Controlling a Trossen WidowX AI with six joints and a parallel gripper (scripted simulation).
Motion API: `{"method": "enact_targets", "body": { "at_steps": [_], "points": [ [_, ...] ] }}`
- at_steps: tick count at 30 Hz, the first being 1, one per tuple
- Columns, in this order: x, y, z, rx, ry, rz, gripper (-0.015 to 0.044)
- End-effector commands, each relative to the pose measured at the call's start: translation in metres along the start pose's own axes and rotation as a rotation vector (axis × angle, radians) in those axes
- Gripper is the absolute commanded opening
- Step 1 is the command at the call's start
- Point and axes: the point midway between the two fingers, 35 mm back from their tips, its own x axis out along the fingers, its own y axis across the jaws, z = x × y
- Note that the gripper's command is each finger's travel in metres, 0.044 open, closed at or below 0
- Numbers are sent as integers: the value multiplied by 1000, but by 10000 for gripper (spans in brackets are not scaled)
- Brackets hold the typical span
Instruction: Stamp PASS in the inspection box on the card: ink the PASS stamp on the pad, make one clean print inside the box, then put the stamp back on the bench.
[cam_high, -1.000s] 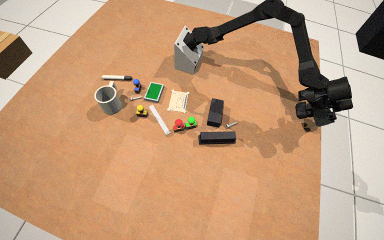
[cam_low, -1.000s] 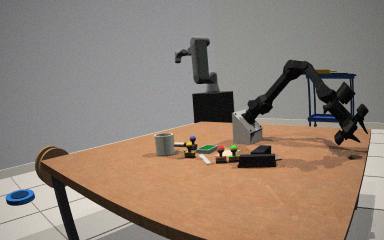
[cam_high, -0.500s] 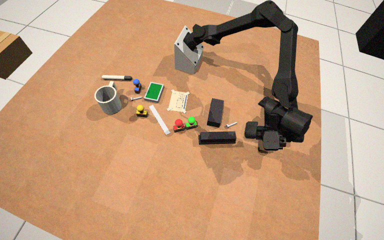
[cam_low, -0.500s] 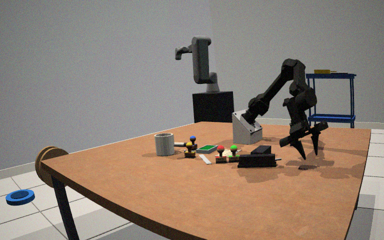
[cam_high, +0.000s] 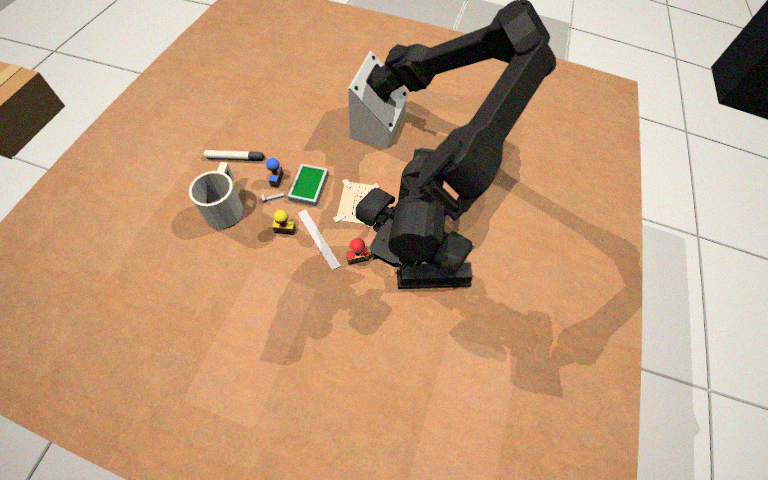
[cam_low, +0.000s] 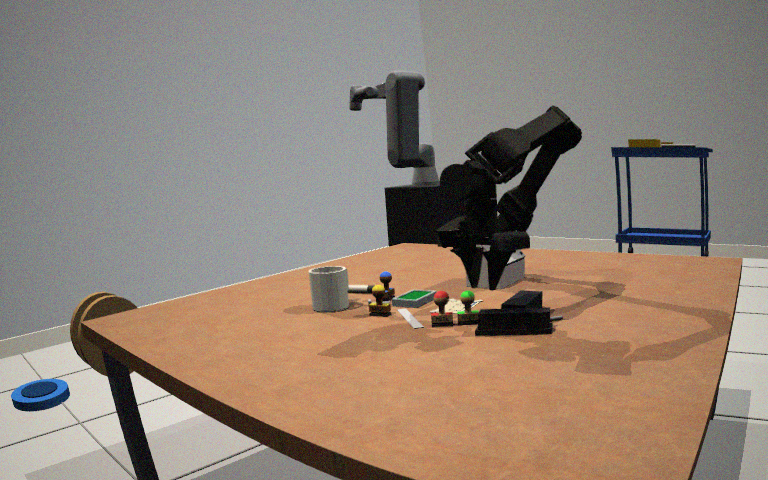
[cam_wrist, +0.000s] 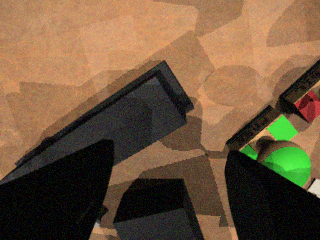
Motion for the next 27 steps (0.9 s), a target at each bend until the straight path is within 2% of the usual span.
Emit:
{"method": "enact_targets", "body": {
  "at_steps": [1,9,27],
  "points": [
    [-14,-49,-5,87,48,-43,218],
    [-17,-58,-9,105,58,-48,218],
    [12,-59,-9,104,57,-49,218]
  ]
}}
